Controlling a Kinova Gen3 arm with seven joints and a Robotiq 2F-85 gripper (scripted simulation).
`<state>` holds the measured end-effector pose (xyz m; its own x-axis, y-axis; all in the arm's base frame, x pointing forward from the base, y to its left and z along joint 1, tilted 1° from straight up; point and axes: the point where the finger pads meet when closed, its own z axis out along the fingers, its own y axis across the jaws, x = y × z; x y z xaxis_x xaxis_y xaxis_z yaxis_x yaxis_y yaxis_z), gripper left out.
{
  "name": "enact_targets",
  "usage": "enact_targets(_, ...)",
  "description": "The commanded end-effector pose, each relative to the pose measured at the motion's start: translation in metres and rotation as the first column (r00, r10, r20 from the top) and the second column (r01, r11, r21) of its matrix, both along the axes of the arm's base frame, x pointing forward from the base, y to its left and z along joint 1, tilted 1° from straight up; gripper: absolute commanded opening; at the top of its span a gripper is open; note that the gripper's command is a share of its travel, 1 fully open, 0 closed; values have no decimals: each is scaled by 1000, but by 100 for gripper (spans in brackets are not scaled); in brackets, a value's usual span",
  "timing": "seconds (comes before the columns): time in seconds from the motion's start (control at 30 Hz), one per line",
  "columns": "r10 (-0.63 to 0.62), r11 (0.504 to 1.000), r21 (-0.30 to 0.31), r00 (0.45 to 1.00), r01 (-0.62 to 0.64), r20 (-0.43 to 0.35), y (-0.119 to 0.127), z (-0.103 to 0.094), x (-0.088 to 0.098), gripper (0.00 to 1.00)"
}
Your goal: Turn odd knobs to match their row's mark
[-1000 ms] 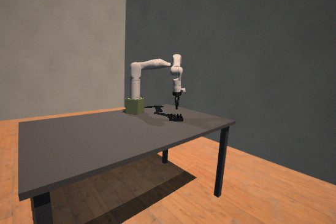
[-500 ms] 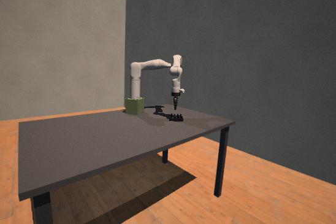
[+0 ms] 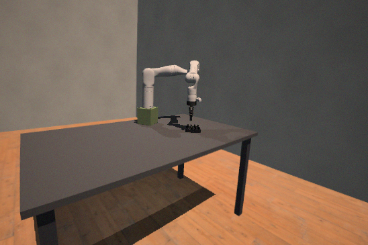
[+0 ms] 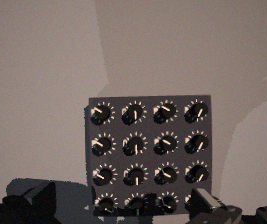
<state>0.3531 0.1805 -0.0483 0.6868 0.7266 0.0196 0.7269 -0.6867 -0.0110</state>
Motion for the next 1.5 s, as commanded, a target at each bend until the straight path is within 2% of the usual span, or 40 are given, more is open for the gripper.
enact_targets(0.0,3,1000,-5,1000,-3,1,-3,0,1,100)
enact_targets(0.43,22,999,-26,1000,-22,4,-13,-1,2,100)
enact_targets(1.47,33,999,-38,999,-33,4,-19,-2,3,100)
